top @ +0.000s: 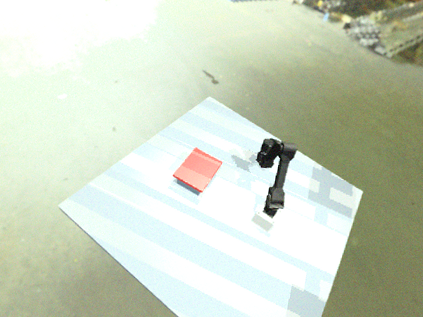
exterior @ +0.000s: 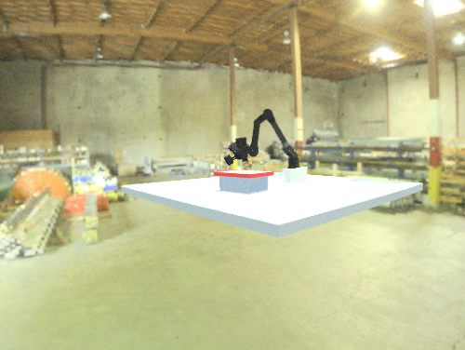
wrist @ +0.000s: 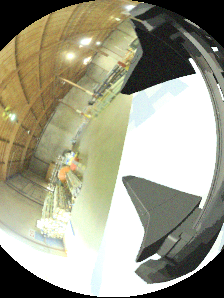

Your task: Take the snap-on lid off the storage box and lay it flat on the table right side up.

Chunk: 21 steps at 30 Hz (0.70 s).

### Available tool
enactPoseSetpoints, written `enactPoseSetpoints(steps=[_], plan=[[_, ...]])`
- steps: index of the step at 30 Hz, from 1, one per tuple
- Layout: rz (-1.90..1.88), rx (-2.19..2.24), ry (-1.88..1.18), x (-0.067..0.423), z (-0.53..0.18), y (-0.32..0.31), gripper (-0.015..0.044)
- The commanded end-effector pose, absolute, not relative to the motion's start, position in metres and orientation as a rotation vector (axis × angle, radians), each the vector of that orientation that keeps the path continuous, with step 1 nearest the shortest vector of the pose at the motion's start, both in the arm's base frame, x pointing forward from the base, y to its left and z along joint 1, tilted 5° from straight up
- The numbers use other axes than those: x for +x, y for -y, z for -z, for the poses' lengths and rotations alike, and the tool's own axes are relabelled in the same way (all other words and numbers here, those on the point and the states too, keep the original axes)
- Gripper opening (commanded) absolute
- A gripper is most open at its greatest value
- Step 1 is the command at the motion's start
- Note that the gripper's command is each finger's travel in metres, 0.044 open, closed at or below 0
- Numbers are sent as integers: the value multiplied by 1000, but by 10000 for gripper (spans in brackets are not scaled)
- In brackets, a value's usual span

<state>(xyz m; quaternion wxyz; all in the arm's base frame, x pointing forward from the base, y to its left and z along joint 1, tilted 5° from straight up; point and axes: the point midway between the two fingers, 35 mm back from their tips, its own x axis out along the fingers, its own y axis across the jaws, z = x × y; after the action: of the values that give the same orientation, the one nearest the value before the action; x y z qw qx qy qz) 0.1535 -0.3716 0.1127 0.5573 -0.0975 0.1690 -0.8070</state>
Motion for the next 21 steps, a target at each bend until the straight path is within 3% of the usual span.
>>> enactPoseSetpoints(steps=[1,7,10,18,21], plan=[[1904,-230,-399,153,-115,372,374],[1905,-230,-398,151,-146,370,235],[1863,-216,-380,160,-147,366,235],[1382,73,-195,258,-155,292,235],[1289,157,-162,275,-157,274,235]])
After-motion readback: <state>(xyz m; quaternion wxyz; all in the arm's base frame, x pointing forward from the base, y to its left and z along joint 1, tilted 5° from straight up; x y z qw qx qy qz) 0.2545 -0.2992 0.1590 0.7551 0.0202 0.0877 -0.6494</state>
